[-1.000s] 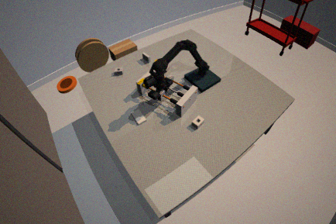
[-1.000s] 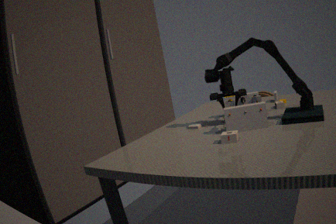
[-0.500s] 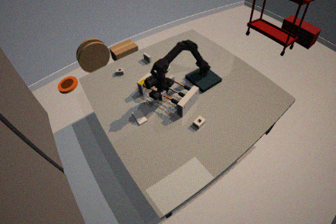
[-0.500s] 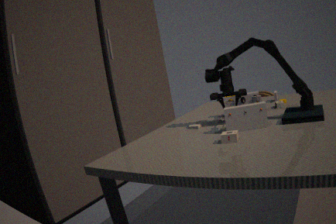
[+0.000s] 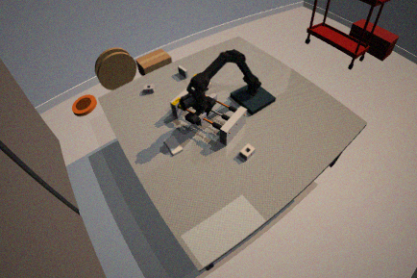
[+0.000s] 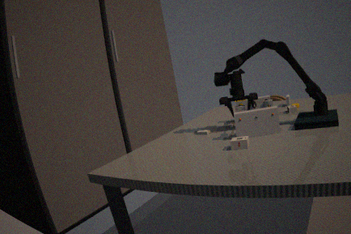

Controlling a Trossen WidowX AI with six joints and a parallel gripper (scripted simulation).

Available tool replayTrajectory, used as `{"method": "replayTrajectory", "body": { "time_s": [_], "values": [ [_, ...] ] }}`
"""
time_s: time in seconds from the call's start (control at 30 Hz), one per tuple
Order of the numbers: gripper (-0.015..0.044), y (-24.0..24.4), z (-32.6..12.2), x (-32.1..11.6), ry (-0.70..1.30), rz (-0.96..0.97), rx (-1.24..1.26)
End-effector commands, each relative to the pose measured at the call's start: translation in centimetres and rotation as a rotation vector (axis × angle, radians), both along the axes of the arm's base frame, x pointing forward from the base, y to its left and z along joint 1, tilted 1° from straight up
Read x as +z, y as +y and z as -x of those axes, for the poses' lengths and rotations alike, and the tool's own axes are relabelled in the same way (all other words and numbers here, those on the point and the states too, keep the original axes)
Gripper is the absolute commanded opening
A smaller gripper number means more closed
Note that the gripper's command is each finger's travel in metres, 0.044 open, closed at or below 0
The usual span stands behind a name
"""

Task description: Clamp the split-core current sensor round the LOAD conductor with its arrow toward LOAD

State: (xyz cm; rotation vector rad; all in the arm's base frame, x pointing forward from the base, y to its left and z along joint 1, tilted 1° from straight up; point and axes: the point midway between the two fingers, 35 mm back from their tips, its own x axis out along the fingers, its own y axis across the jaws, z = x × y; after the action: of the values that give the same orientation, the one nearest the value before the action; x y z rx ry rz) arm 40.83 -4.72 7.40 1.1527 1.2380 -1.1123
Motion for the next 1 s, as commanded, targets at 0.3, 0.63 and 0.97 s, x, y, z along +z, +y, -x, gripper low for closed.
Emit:
{"method": "replayTrajectory", "body": {
  "time_s": [0.3,0.63,0.97],
  "values": [
    [0.0440,0.0,0.0,0.3,-0.006,-0.002,0.000],
    [0.0440,-0.3,3.0,9.5,-0.246,-0.016,0.007],
    [0.0440,-0.3,3.0,9.5,-0.246,-0.016,0.007]
  ]
}}
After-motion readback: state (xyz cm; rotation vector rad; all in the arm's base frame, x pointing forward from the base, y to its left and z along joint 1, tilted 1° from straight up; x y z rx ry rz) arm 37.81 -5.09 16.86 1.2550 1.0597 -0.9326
